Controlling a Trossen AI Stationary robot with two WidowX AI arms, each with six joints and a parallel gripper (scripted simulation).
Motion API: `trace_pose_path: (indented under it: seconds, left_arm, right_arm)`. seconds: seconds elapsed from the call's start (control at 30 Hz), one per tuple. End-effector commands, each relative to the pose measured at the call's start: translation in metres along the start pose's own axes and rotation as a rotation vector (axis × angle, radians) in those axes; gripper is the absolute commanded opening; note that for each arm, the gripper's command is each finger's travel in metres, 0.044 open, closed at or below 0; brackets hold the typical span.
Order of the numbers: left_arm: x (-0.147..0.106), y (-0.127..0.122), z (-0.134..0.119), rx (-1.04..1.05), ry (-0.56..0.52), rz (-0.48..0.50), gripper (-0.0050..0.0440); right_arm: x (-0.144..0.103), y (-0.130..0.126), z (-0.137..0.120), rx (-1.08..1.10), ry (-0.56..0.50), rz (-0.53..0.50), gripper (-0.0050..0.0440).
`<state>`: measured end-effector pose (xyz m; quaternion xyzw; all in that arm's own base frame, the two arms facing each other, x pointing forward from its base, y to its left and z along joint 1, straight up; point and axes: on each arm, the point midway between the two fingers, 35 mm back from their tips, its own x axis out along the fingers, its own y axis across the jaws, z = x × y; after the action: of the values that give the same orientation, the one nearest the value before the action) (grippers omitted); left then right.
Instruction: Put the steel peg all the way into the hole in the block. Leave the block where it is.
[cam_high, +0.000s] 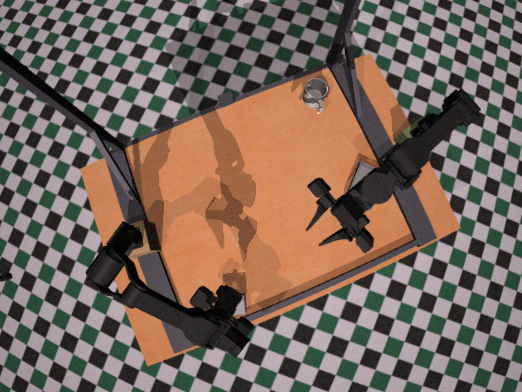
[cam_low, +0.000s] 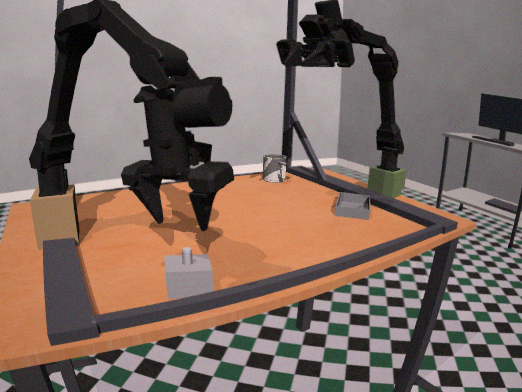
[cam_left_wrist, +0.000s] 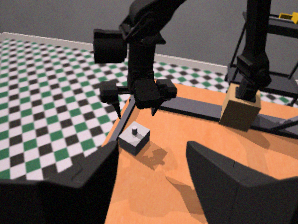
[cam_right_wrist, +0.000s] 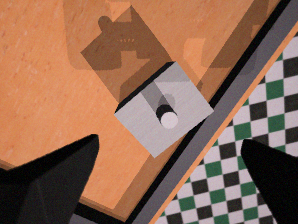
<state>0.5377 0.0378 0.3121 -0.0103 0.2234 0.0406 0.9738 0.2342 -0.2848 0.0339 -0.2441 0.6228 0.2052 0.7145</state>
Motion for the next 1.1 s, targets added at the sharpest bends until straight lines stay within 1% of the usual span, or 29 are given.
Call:
trace_pose_path:
  seconds: [0.0,0.27,0.33,0.5,0.63,0.83,0.9,1.07]
  left_arm:
    - [-0.039,-0.006,0.013,0.007,-0.091,-0.017,0.02]
    - [-0.082,-0.011,0.007,0.012,-0.181,-0.032,0.02]
    - [-0.082,-0.011,0.007,0.012,-0.181,-0.032,0.02]
    - [-0.113,-0.014,-0.002,0.015,-0.249,-0.043,0.02]
    - [-0.139,-0.016,-0.015,0.017,-0.308,-0.052,0.02]
    - [-0.176,-0.018,-0.042,0.02,-0.406,-0.068,0.02]
    - [-0.176,-0.018,-0.042,0.02,-0.406,-0.068,0.02]
    - [-0.197,-0.02,-0.062,0.021,-0.467,-0.079,0.02]
  right_arm:
    - [-0.013,-0.001,-0.001,0.221,-0.021,-0.082,0.044]
    - [-0.016,0.005,-0.003,0.589,-0.052,-0.15,0.044]
    - [-0.016,0.005,-0.003,0.589,-0.052,-0.15,0.044]
    - [-0.018,0.008,-0.002,0.839,-0.079,-0.189,0.044]
    - [-0.019,0.01,-0.002,1.019,-0.099,-0.219,0.044]
    - [-0.021,0.013,-0.002,1.277,-0.127,-0.263,0.044]
    - [-0.021,0.013,-0.002,1.277,-0.127,-0.263,0.044]
    - [-0.022,0.014,-0.002,1.418,-0.143,-0.286,0.044]
